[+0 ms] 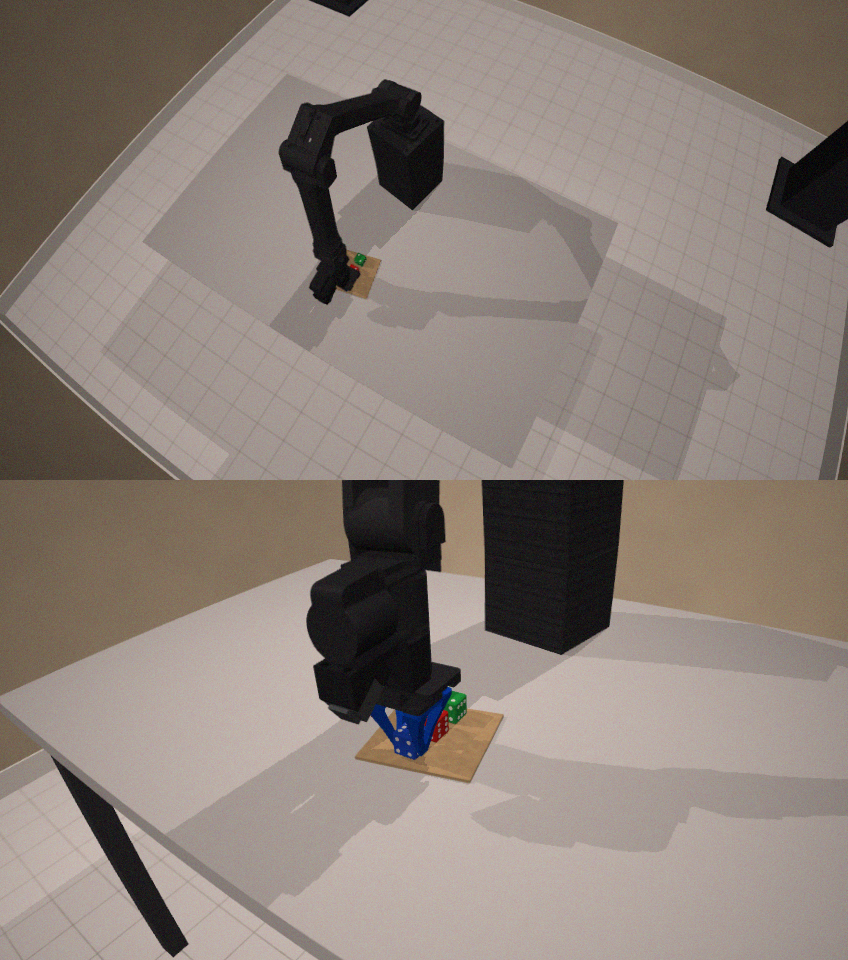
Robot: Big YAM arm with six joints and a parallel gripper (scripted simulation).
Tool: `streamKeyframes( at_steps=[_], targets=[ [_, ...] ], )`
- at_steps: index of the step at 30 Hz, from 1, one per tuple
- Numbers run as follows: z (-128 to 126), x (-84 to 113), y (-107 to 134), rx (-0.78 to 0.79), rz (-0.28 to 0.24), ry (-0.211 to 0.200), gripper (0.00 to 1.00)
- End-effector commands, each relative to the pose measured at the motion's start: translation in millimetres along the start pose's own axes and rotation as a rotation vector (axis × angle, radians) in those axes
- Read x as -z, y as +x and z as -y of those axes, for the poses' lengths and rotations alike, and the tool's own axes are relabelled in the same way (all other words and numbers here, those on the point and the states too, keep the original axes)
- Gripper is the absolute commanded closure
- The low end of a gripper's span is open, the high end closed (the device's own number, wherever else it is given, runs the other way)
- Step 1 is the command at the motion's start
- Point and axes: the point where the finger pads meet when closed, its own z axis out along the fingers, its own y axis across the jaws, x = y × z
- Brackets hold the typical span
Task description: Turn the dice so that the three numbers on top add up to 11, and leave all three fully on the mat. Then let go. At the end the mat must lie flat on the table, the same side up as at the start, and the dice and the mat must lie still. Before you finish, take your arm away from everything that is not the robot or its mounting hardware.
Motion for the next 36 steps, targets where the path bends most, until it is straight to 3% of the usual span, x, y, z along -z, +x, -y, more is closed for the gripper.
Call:
streamKeyframes(
  at_steps=[1,7,17,36],
  targets=[
    [2.3,3.7,-9.4,-0.013,0.014,0.002,0.74],
    [2.3,-3.5,-5.7,-0.013,0.007,0.002,0.74],
    [2.5,1.0,-13.3,-0.013,0.031,0.002,0.74],
    [2.5,-3.6,-8.9,-0.013,0.019,0.002,0.74]
  ],
)
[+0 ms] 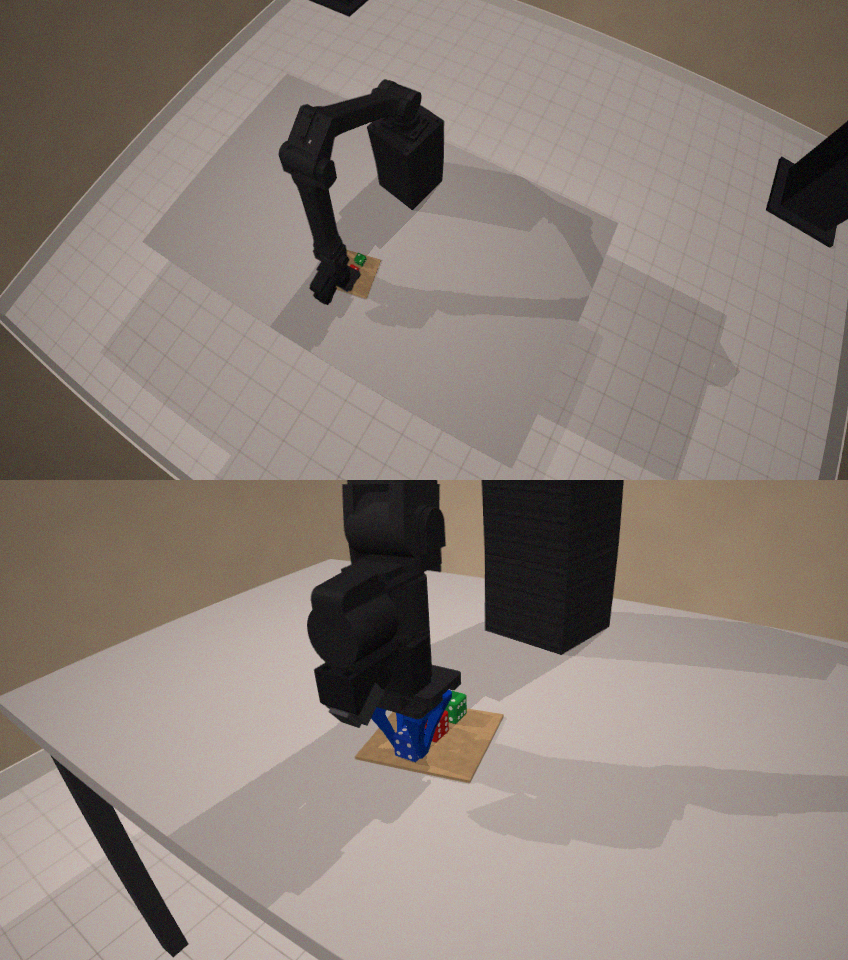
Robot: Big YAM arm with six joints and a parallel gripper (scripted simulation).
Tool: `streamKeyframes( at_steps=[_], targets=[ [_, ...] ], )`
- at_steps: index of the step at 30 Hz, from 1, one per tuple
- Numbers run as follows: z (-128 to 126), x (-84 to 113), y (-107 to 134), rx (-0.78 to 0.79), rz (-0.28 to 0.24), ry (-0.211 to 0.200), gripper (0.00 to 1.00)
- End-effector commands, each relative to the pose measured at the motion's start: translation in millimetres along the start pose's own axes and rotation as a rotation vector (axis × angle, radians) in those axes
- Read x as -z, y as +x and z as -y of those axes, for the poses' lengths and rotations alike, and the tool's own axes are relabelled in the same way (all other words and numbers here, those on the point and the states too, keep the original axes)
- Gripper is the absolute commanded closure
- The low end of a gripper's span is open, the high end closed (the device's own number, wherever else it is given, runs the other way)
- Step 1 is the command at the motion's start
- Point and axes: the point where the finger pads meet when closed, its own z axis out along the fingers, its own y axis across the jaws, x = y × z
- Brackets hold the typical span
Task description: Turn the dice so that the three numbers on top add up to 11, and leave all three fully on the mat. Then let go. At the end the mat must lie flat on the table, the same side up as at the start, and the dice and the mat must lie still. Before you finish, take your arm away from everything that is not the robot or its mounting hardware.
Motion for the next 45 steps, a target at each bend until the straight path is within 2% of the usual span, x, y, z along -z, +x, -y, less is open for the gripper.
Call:
streamKeyframes(
  at_steps=[1,22,26,28,29,33,37,45],
  targets=[
    [2.5,0.0,-9.2,-0.013,0.021,0.002,0.74],
    [2.5,0.0,-9.2,-0.013,0.021,0.002,0.74],
    [2.5,0.0,-9.2,-0.013,0.021,0.002,0.67],
    [2.5,0.0,-9.2,-0.013,0.021,0.002,0.67],
    [2.5,0.0,-9.2,-0.013,0.021,0.002,0.63],
    [2.5,0.0,-9.2,-0.013,0.021,0.002,0.63],
    [2.5,0.0,-9.2,-0.013,0.021,0.002,0.55],
    [2.5,0.0,-9.2,-0.013,0.021,0.002,0.55]
  ],
)
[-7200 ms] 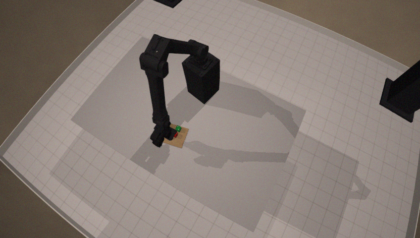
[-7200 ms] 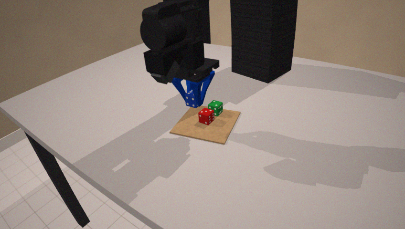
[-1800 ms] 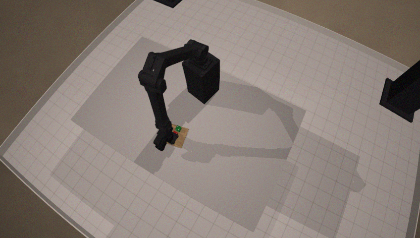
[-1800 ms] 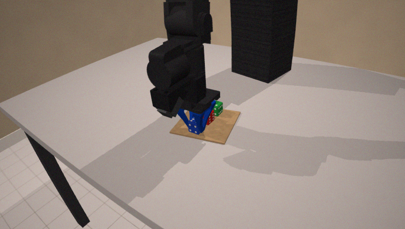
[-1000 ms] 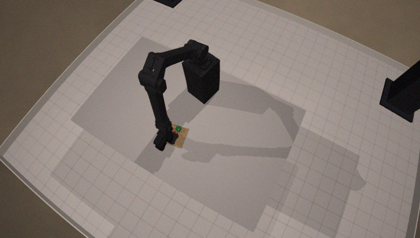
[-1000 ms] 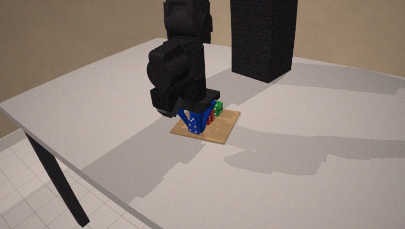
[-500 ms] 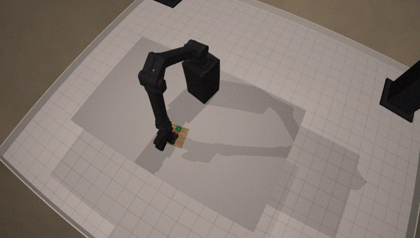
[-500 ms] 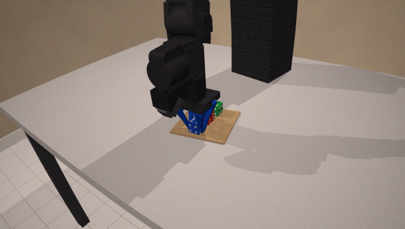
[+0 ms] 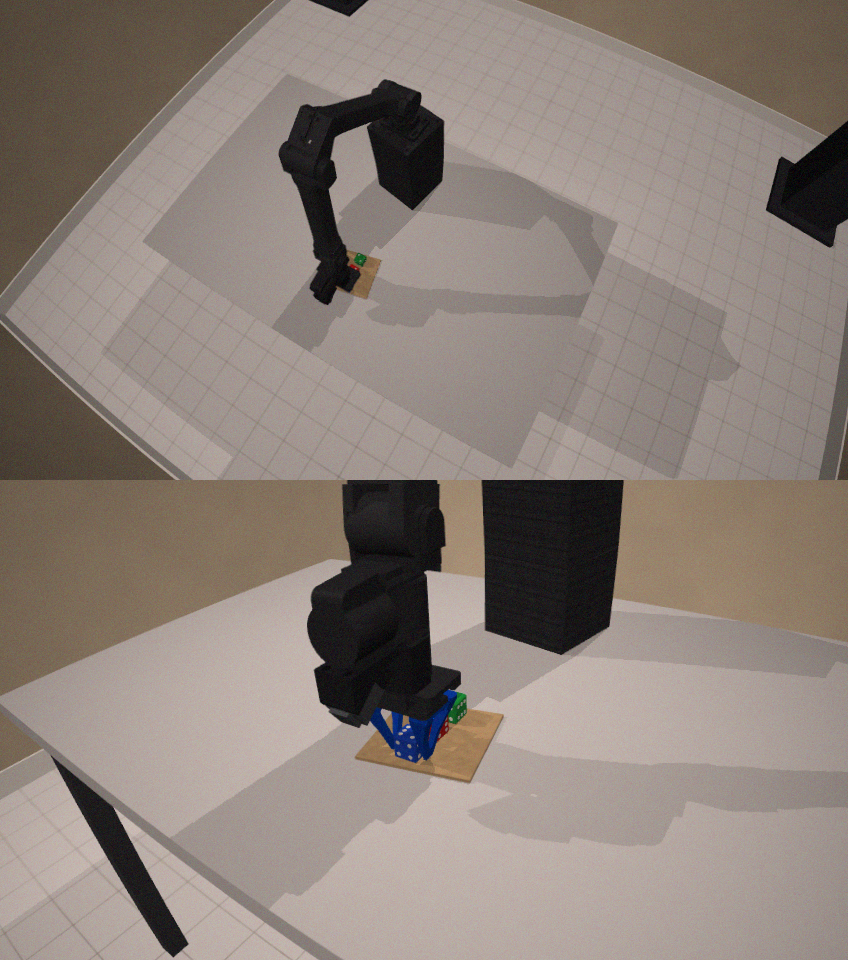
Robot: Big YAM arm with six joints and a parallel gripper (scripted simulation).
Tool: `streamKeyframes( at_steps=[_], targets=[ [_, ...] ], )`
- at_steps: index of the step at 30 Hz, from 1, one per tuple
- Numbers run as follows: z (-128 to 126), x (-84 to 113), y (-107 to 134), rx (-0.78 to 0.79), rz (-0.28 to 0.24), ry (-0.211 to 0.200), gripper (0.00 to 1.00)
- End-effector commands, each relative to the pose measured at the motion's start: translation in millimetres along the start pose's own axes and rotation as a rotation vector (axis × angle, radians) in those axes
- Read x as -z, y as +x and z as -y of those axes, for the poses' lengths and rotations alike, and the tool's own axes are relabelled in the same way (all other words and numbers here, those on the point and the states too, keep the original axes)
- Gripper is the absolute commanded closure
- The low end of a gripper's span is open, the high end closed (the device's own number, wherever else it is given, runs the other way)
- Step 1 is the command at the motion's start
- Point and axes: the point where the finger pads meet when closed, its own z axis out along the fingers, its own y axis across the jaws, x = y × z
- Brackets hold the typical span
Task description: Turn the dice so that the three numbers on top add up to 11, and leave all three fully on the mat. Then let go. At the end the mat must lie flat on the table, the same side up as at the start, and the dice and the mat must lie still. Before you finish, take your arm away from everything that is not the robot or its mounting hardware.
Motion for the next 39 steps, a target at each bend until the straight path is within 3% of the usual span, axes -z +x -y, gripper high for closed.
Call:
streamKeyframes(
  at_steps=[1,4,18,20,21,23,26,34,35,39],
  targets=[
    [3,0.3,-9,-0.013,0.021,0.002,0.55],
    [3,2.1,-10,-0.013,0.023,0.002,0.55],
    [0,63.7,-10,-0.009,0.023,0.002,0.55],
    [0,63.7,-10,-0.009,0.023,0.002,0.55],
    [0,71.7,-25,-0.008,0.048,0.002,0.55],
    [0,79.4,-9,-0.007,0.023,0.002,0.55],
    [-1,91.8,-9,-0.006,0.023,0.002,0.55],
    [-1,104.2,-16,-0.004,0.037,0.001,0.55],
    [-1,104.2,-17,-0.004,0.039,0.001,0.00],
    [-1,104.2,-17,-0.004,0.040,0.001,0.00]
  ],
)
